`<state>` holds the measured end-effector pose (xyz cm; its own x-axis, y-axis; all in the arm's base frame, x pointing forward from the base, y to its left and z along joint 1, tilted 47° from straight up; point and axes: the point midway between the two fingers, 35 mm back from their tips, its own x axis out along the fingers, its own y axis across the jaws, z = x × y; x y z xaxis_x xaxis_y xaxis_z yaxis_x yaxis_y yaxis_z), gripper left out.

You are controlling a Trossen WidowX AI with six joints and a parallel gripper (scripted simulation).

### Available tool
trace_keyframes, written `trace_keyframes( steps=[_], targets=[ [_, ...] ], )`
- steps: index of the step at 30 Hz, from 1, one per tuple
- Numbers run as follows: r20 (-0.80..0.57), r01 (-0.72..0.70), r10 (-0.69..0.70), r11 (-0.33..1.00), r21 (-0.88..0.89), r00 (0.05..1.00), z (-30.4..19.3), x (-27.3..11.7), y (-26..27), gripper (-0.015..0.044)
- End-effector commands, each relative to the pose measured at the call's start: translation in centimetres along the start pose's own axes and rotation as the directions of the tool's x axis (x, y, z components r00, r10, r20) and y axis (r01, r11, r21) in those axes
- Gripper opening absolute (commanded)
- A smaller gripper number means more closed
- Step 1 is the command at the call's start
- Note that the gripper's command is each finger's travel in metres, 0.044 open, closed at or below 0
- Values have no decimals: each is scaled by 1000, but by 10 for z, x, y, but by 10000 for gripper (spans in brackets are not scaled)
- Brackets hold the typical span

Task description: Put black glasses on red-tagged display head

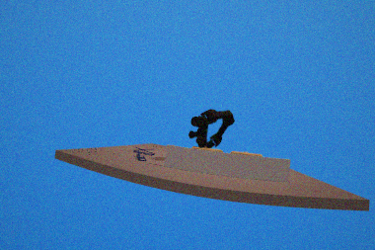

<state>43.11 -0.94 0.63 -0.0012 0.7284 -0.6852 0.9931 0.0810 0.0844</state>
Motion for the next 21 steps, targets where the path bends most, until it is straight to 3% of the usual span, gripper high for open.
trace_keyframes(
  steps=[1,10,14,21],
  targets=[
    [-4,-3,3,1000,2,1000,0,1,0,0],
    [-4,-3,3,1000,2,1000,0,5,1,0],
    [1,-1,1,1000,-2,1000,0,4,1,105],
    [1,-1,1,1000,-2,1000,0,4,1,108]
  ],
)
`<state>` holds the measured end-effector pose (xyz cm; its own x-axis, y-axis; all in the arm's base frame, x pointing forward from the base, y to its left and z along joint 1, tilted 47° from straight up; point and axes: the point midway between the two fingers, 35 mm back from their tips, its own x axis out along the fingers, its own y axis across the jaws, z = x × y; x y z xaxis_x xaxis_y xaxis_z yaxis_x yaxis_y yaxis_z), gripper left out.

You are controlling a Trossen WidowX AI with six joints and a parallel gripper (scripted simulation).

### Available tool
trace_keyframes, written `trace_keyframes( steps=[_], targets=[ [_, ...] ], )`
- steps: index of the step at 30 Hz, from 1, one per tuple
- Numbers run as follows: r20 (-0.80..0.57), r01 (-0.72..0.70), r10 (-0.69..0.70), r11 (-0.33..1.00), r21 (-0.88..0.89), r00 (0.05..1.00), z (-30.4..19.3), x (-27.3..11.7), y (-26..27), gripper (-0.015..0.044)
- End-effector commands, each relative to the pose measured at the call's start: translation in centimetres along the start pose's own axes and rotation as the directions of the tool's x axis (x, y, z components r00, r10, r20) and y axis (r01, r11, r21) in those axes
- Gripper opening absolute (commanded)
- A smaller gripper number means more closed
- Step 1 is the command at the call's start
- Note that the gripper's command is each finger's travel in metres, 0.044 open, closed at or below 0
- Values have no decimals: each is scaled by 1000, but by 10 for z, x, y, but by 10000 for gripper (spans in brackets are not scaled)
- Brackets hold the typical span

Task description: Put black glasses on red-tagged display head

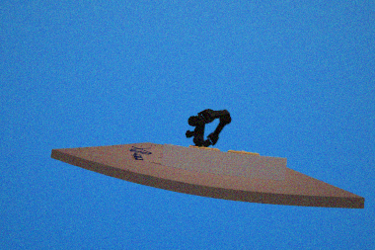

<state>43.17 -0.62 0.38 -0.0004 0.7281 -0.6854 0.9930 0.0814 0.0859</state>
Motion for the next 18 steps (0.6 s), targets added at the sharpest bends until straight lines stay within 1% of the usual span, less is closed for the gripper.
trace_keyframes(
  steps=[1,4,7,13,18],
  targets=[
    [0,0,0,1000,0,1000,0,0,0,108],
    [2,1,-1,1000,0,1000,0,-11,0,108],
    [5,3,-3,1000,2,1000,0,-31,-1,108],
    [5,3,-3,1000,2,1000,0,-35,-4,108],
    [5,4,-4,1000,3,1000,0,-40,-29,108]
  ],
)
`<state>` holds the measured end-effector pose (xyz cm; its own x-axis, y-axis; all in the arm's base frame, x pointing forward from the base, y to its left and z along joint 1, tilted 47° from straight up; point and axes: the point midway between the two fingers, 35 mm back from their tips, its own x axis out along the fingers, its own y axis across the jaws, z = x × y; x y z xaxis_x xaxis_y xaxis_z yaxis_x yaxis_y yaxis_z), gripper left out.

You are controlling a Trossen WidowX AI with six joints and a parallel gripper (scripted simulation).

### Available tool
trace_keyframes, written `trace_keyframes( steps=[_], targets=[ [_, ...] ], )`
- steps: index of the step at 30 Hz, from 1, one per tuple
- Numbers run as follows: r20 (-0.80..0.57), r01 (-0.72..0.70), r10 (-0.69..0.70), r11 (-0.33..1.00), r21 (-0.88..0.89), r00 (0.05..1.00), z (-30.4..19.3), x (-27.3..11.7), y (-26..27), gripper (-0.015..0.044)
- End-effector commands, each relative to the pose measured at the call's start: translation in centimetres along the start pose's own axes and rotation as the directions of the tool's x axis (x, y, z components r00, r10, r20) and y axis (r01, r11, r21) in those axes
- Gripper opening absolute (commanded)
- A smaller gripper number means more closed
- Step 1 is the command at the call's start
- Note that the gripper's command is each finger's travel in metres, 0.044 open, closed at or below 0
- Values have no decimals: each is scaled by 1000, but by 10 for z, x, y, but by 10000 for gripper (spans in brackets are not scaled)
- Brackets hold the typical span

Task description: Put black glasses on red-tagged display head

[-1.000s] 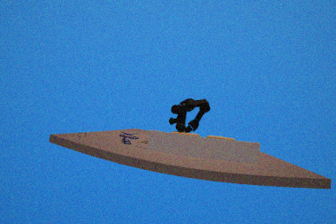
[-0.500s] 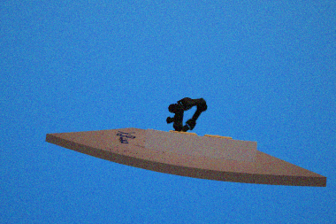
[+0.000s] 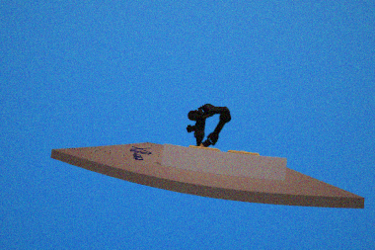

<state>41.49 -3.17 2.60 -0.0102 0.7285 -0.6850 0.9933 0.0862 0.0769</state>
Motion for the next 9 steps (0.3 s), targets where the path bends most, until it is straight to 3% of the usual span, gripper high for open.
trace_keyframes(
  steps=[1,9],
  targets=[
    [7,-5,5,1000,0,1000,1,-7,-17,108],
    [7,-4,4,1000,1,1000,1,-16,-40,108]
  ],
)
